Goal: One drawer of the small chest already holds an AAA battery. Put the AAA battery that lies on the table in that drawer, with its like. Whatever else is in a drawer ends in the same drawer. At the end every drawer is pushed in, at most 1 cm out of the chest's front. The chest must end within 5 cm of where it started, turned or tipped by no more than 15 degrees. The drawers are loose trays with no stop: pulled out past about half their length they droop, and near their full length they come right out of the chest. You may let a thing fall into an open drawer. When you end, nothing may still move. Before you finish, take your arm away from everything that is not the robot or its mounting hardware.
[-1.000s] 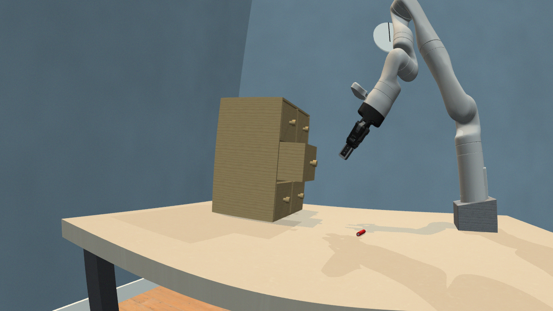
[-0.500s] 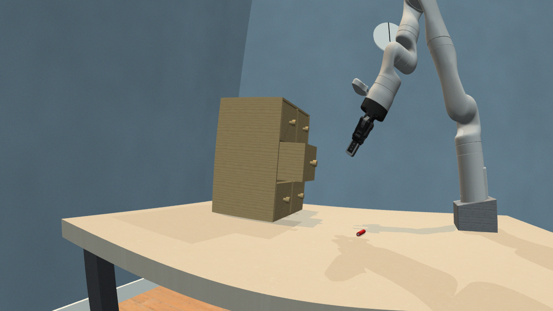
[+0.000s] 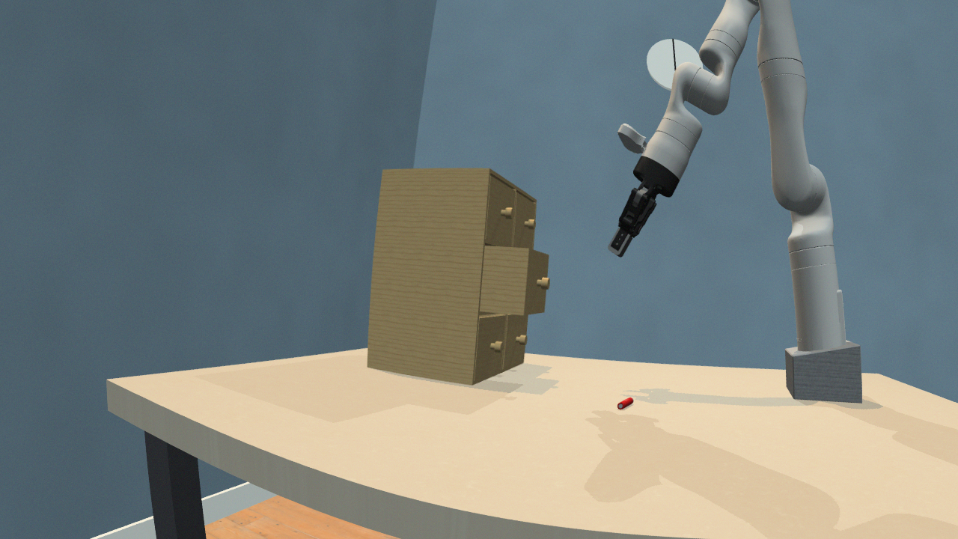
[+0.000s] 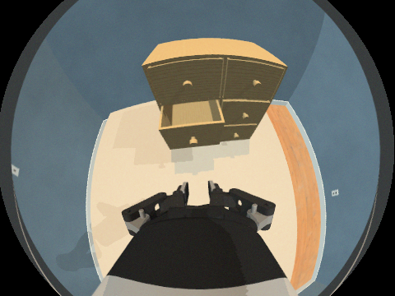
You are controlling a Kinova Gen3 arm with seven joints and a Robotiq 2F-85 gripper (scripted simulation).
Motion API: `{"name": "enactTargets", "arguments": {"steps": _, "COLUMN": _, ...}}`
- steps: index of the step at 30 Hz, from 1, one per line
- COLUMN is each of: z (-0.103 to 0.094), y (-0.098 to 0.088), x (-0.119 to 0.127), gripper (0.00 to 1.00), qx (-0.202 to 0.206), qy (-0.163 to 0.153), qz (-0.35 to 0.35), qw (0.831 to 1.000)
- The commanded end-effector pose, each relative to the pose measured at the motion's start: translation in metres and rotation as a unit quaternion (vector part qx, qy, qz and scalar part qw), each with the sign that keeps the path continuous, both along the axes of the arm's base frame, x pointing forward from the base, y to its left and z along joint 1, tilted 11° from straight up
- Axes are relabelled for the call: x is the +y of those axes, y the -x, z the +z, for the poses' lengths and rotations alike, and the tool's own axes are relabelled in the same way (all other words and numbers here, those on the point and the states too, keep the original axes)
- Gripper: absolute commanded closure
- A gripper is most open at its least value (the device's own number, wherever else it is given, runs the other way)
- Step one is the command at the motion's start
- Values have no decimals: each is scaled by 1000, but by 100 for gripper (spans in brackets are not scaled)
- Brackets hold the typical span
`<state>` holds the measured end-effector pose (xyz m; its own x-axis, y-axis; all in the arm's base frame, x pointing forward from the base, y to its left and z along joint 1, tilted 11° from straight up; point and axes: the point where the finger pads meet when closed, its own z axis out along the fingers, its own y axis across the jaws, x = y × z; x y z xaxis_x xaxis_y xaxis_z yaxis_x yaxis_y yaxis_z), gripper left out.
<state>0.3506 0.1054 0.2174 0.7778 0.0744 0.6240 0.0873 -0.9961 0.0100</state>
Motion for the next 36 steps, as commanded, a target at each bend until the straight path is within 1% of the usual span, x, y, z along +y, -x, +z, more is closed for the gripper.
{"name": "enactTargets", "arguments": {"steps": 1, "z": 14, "y": 8, "x": 1, "gripper": 67, "qx": 97, "qy": 19, "qz": 13, "qw": 995}}
{"name": "enactTargets", "arguments": {"steps": 4, "z": 20, "y": 16, "x": -1, "gripper": 67, "qx": 119, "qy": 22, "qz": 10, "qw": 993}}
{"name": "enactTargets", "arguments": {"steps": 6, "z": 20, "y": 16, "x": -1, "gripper": 67, "qx": 119, "qy": 22, "qz": 10, "qw": 993}}
{"name": "enactTargets", "arguments": {"steps": 12, "z": 32, "y": 34, "x": -2, "gripper": 67, "qx": 130, "qy": 32, "qz": 3, "qw": 991}}
{"name": "enactTargets", "arguments": {"steps": 15, "z": 38, "y": 40, "x": -3, "gripper": 67, "qx": 143, "qy": 41, "qz": -3, "qw": 989}}
{"name": "enactTargets", "arguments": {"steps": 18, "z": 43, "y": 45, "x": -4, "gripper": 67, "qx": 165, "qy": 42, "qz": -6, "qw": 985}}
{"name": "enactTargets", "arguments": {"steps": 21, "z": 47, "y": 50, "x": -5, "gripper": 67, "qx": 195, "qy": 38, "qz": -4, "qw": 980}}
{"name": "enactTargets", "arguments": {"steps": 23, "z": 47, "y": 50, "x": -5, "gripper": 67, "qx": 195, "qy": 38, "qz": -4, "qw": 980}}
{"name": "enactTargets", "arguments": {"steps": 24, "z": 49, "y": 52, "x": -5, "gripper": 67, "qx": 218, "qy": 32, "qz": 8, "qw": 975}}
{"name": "enactTargets", "arguments": {"steps": 29, "z": 53, "y": 56, "x": -5, "gripper": 67, "qx": 231, "qy": 33, "qz": 9, "qw": 972}}
{"name": "enactTargets", "arguments": {"steps": 36, "z": 54, "y": 58, "x": -5, "gripper": 67, "qx": 236, "qy": 33, "qz": 9, "qw": 971}}
